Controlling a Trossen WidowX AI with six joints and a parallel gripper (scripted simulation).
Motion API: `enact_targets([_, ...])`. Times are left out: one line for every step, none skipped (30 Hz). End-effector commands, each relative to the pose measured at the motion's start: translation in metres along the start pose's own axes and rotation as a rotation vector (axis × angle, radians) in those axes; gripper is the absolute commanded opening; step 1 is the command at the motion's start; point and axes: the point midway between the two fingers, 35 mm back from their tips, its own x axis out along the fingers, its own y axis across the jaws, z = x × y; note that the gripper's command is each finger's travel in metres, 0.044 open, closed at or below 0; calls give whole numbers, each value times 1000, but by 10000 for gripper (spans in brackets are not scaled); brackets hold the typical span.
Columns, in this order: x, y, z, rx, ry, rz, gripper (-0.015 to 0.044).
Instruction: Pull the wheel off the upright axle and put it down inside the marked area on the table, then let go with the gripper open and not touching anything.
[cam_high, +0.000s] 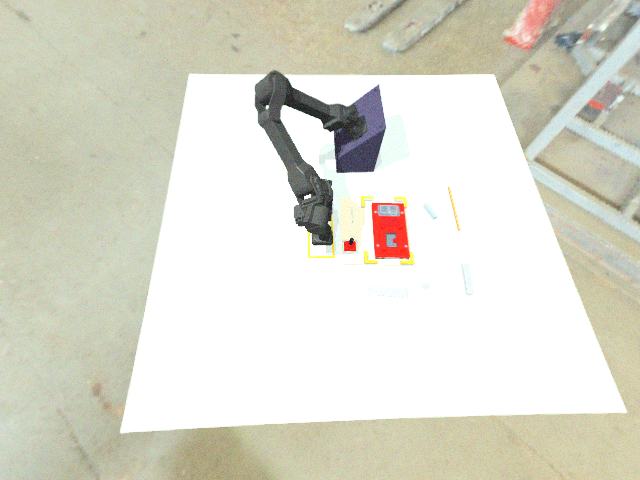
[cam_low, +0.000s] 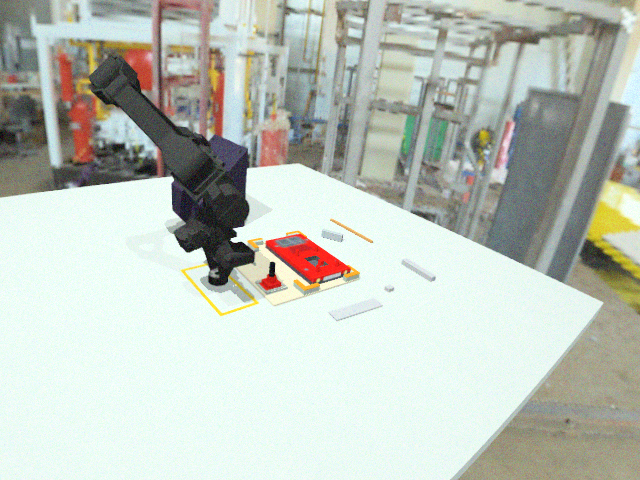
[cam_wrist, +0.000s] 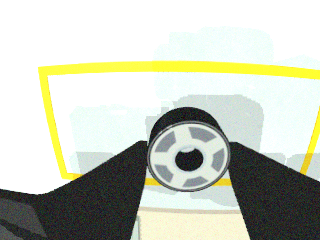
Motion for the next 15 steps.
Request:
enact_targets([17,-3,-1,-8,2,-2,0])
enact_targets([18,-3,-1,-8,1,-2,0])
enact_targets([18,-3,-1,-8,1,-2,0])
enact_targets([18,-3,-1,-8,1,-2,0])
enact_targets([18,-3,-1,-8,1,-2,0])
enact_targets([15,-4,0,-3,-2,-7,26])
enact_targets([15,-4,0,-3,-2,-7,53])
enact_targets([15,-4,0,-3,-2,-7,79])
enact_targets([15,-4,0,-3,-2,-7,105])
enact_targets([15,-4,0,-3,-2,-7,131])
enact_targets([15,-4,0,-3,-2,-7,157])
enact_targets([15,-4,0,-3,-2,-7,184])
enact_targets([15,-4,0,-3,-2,-7,210])
enact_targets([15,-4,0,-3,-2,-7,236])
enact_targets([15,-4,0,-3,-2,-7,263])
